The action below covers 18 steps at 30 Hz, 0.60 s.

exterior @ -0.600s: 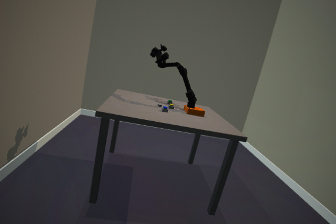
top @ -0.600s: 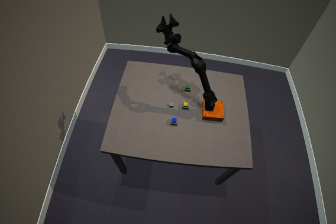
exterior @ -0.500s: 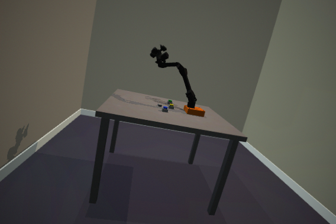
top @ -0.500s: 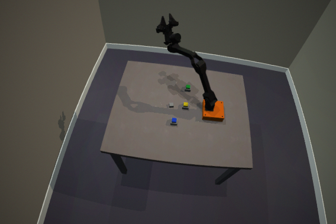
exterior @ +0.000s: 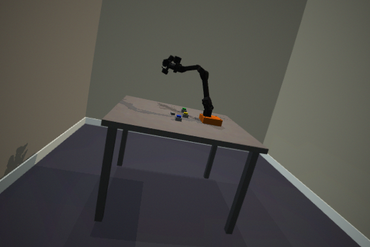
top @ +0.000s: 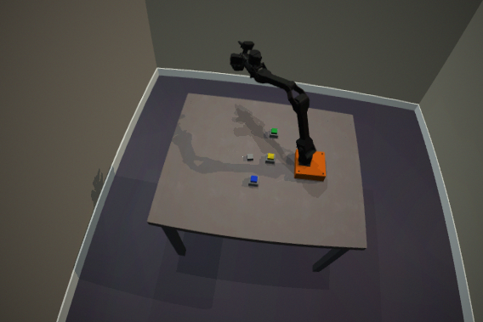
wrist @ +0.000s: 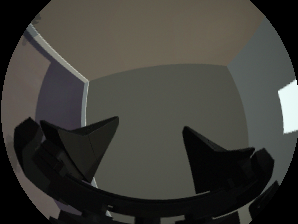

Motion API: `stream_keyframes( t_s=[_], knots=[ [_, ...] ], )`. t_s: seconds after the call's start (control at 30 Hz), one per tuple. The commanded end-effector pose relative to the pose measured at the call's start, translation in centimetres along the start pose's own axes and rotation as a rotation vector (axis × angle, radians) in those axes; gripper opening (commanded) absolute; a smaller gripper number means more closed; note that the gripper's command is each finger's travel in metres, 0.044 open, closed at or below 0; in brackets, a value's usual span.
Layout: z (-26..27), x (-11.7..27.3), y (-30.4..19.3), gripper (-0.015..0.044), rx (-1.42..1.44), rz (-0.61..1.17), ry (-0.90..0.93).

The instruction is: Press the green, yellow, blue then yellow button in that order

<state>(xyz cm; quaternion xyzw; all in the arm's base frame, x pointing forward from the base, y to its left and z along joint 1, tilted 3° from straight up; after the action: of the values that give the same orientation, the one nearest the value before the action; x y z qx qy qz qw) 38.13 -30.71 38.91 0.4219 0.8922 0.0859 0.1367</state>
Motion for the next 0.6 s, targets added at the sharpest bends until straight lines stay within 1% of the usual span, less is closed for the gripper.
stream_keyframes(
  t_s=[0.0, 0.27, 0.57],
  knots=[
    [3.6, 3.4, -2.7, 0.0400, -0.035, 0.071, 0.358],
    [7.1, 8.2, -5.4, 0.0400, -0.081, 0.191, 0.703],
    [10.1, 16.1, -8.4, 0.0400, -0.152, 0.399, 1.110]
  ],
)
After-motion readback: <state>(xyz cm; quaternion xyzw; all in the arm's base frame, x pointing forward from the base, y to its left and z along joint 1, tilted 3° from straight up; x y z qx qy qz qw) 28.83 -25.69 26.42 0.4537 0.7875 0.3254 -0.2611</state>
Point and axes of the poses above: the point midway between the two fingers, 35 mm back from their tips, its own x axis back along the fingers, its own z axis across the jaws, y = z × x, the point moved 8 cm from there along x, back along the fingers, and after that the axes turned 1 degree about x, right-handed, at the moved point
